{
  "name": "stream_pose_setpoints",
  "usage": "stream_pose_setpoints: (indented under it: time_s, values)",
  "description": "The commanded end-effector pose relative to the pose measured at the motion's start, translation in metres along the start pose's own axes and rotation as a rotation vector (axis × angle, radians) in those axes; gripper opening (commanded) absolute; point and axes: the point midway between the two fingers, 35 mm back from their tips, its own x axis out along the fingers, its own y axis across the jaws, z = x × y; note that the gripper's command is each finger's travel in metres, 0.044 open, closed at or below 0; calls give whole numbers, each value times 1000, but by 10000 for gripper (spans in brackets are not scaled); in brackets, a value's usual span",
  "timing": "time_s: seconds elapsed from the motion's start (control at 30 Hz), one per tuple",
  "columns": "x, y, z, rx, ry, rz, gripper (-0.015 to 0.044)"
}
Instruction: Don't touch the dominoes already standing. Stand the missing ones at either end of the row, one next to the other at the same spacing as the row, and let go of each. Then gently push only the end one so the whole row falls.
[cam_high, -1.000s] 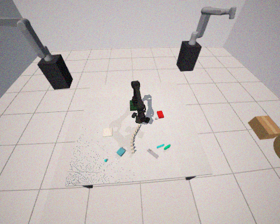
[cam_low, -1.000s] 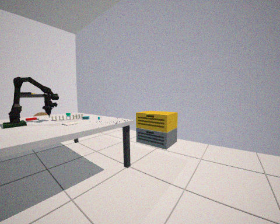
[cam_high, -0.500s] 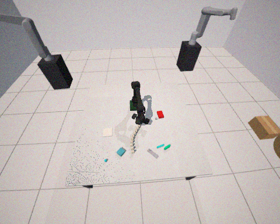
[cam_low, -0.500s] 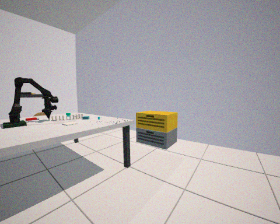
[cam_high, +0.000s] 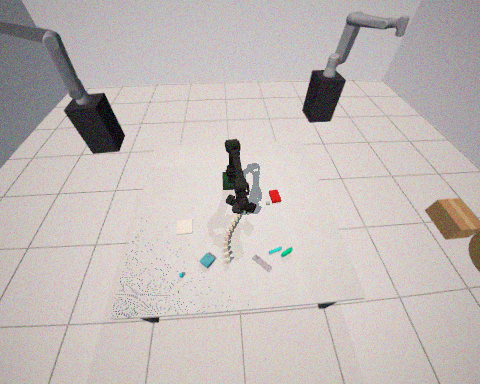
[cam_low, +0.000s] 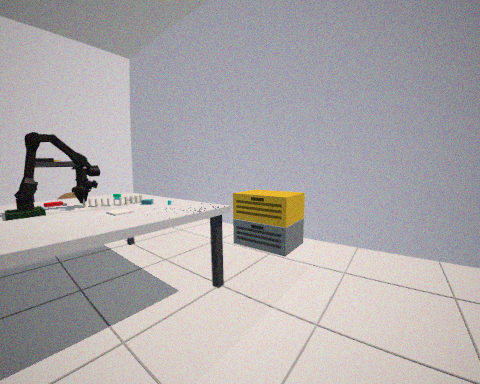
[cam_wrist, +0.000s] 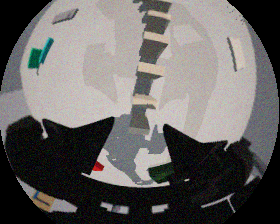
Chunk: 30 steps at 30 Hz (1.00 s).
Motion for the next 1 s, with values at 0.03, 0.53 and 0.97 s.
stream_pose_setpoints:
  time_s: [0.03,0.53,0.97]
  values:
    - [1,-1,0,-1,-2,-5,440]
    - [-132,1,0,0,0,0,440]
    - [-87,3,-26,-1101,3,-2,125]
